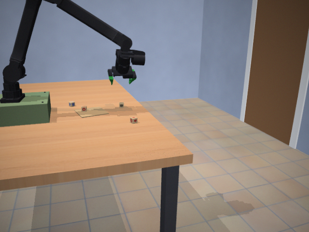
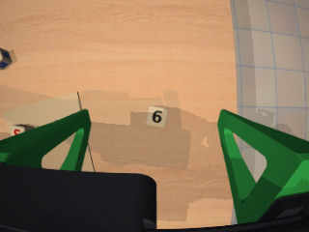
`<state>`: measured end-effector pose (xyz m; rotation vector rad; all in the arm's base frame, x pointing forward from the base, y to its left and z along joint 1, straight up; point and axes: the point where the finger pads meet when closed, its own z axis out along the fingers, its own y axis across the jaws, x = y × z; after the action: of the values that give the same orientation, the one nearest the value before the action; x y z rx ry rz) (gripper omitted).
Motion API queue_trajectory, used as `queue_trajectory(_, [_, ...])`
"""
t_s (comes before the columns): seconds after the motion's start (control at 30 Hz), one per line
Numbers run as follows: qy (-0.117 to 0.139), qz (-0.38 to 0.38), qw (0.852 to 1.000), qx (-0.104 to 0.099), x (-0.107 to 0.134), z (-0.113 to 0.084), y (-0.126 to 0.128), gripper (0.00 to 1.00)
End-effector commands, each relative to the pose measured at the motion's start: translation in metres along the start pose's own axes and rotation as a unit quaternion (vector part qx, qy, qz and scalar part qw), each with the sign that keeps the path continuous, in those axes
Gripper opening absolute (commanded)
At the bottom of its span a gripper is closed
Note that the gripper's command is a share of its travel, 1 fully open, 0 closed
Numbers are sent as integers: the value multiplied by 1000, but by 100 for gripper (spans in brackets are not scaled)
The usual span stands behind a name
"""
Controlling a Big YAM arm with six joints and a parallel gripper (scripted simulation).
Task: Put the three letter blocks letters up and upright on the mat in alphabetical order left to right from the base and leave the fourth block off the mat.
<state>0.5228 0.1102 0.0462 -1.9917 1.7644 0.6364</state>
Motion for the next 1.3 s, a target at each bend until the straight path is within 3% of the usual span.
queue_trajectory(0.0, [1, -28, 999, 29, -21, -28, -24, 100])
queue_trajectory(0.73, [1, -28, 999, 29, -21, -28, -24, 100])
queue_trajectory(0.8, [2, -31, 999, 35, -22, -36, -23, 100])
queue_trajectory(0.83, [-1, -12, 1000, 16, -9, -24, 1, 100])
queue_trajectory(0.93, [2, -18, 1000, 25, -3, -30, 26, 100])
queue_trajectory(1.0, [2, -18, 1000, 25, -3, -30, 26, 100])
queue_trajectory(1.27, [3, -15, 1000, 21, 15, -33, 171, 100])
